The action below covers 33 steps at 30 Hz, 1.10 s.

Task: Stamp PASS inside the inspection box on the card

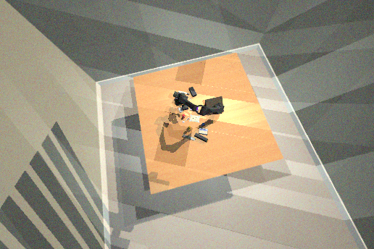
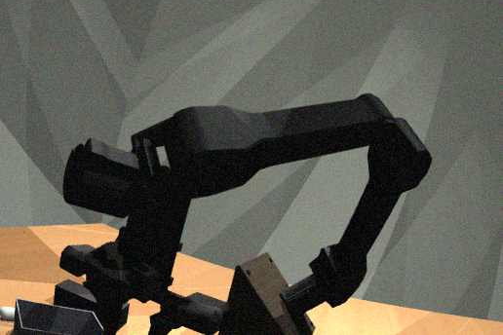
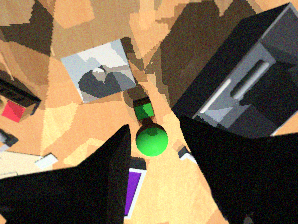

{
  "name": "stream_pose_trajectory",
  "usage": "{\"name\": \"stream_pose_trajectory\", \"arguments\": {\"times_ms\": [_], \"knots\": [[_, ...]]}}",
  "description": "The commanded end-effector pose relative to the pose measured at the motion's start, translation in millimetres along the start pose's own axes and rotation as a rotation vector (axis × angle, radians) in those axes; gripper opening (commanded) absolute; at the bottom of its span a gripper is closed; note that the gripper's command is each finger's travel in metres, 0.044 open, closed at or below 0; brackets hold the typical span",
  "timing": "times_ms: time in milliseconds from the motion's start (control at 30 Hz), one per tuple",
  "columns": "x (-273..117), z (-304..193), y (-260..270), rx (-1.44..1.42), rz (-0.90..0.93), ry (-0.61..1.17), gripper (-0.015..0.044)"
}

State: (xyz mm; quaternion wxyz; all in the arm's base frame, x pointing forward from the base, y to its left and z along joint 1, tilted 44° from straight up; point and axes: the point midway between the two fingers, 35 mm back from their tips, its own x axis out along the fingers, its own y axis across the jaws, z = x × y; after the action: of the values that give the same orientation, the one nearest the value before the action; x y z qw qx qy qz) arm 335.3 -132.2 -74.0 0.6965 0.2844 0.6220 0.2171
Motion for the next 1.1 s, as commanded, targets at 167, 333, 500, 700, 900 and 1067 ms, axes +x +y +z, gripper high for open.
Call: {"name": "stream_pose_trajectory", "arguments": {"times_ms": [167,333,500,700,900,1067], "knots": [[17.0,-3.5,6.1,-0.003,0.025,0.032,0.0212],[17.0,-3.5,6.1,-0.003,0.025,0.032,0.0212],[17.0,-3.5,6.1,-0.003,0.025,0.032,0.0212],[17.0,-3.5,6.1,-0.003,0.025,0.032,0.0212],[17.0,-3.5,6.1,-0.003,0.025,0.032,0.0212],[0.0,0.1,0.0,0.000,0.000,-0.001,0.0185]]}}
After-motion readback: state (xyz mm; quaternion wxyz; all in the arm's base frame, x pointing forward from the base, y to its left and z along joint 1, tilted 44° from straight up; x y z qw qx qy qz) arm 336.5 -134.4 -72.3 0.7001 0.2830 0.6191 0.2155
